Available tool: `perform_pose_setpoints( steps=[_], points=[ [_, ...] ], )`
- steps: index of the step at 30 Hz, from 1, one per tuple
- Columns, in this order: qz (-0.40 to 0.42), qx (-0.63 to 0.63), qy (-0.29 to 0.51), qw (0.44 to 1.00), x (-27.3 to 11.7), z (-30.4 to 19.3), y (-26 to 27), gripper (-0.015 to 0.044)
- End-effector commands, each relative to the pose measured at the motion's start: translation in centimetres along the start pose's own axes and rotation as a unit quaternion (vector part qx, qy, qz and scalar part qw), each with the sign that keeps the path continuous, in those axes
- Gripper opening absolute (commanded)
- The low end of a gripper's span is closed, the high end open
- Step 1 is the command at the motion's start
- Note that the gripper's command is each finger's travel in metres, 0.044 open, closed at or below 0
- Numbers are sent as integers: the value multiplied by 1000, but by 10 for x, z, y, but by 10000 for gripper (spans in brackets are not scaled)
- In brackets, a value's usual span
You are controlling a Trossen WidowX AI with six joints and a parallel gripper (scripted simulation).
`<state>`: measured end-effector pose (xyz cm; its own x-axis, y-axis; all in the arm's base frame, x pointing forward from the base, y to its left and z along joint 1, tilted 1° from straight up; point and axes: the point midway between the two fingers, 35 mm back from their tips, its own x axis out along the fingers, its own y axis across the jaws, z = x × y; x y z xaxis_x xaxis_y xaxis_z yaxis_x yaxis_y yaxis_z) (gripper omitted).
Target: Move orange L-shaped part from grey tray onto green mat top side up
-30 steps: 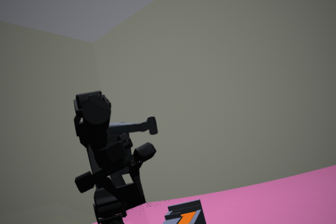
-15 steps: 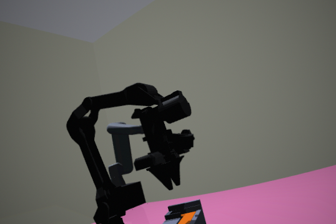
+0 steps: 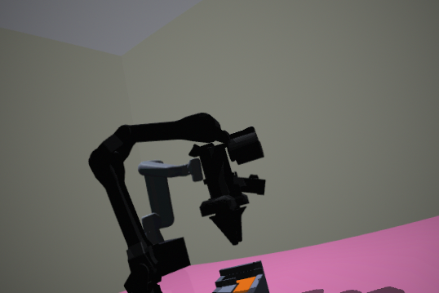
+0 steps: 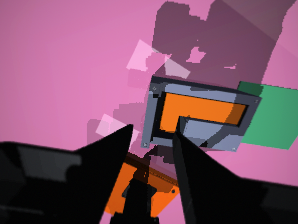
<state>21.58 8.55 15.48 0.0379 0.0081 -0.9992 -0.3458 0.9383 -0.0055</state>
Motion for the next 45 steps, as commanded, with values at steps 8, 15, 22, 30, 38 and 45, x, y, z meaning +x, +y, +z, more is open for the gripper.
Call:
perform_pose_setpoints(
  steps=[8,15,22,30,38,45],
  points=[
    [-2,-5,9,1000,65,-5,0,180],
    [-2,-5,9,1000,67,-5,0,180],
    [-2,-5,9,1000,77,-5,0,180],
    [-2,-5,9,1000,91,-5,0,180],
    [-2,-5,9,1000,101,-6,0,180],
    [-2,-5,9,1000,101,-6,0,180]
  ],
)
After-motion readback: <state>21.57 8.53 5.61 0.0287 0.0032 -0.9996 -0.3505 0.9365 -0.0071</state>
